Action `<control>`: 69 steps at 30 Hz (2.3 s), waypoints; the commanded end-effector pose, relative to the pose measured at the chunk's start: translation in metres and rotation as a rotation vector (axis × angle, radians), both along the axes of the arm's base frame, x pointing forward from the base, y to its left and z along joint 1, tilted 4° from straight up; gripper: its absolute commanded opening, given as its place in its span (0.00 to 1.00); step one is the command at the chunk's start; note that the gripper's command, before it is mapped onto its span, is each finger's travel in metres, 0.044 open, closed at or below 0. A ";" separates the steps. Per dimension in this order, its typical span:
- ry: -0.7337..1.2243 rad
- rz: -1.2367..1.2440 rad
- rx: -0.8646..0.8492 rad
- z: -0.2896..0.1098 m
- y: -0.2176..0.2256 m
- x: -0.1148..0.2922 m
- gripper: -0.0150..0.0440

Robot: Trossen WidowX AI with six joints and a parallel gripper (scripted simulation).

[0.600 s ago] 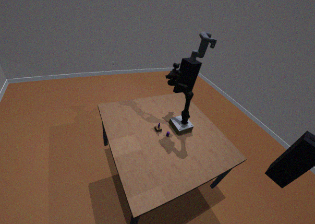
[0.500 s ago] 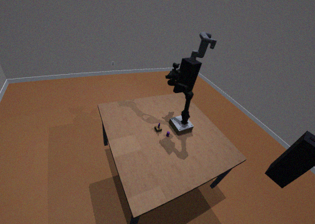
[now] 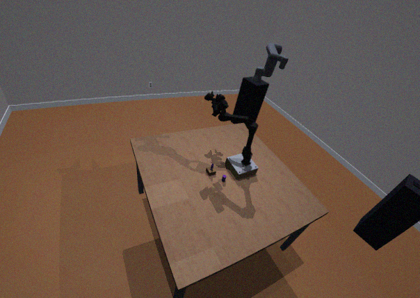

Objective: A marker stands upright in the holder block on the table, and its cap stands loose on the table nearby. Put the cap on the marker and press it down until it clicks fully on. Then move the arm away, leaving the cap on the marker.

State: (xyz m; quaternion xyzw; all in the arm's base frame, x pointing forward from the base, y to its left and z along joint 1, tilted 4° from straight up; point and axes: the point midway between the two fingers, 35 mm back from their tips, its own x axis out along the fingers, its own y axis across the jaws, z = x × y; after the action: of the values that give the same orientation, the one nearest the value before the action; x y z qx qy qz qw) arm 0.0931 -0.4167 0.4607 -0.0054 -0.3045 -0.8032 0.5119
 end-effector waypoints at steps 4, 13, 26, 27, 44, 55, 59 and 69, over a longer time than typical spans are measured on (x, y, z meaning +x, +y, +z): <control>0.439 0.262 0.303 -0.052 0.009 0.104 0.67; 1.050 0.638 0.548 -0.141 0.074 0.213 0.67; 1.975 1.232 0.612 -0.277 0.244 0.267 0.67; 2.046 1.280 0.603 -0.286 0.258 0.265 0.67; 2.911 1.955 0.303 -0.367 0.432 0.157 0.67; 2.912 1.956 0.303 -0.402 0.433 0.159 0.67; 2.912 1.956 0.303 -0.413 0.433 0.159 0.67; 2.912 1.956 0.303 -0.425 0.433 0.160 0.67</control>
State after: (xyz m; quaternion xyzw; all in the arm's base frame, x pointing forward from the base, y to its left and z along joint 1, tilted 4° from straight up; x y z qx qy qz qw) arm 0.2543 0.0155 0.0424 0.4430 -0.5374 -0.4060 -0.5917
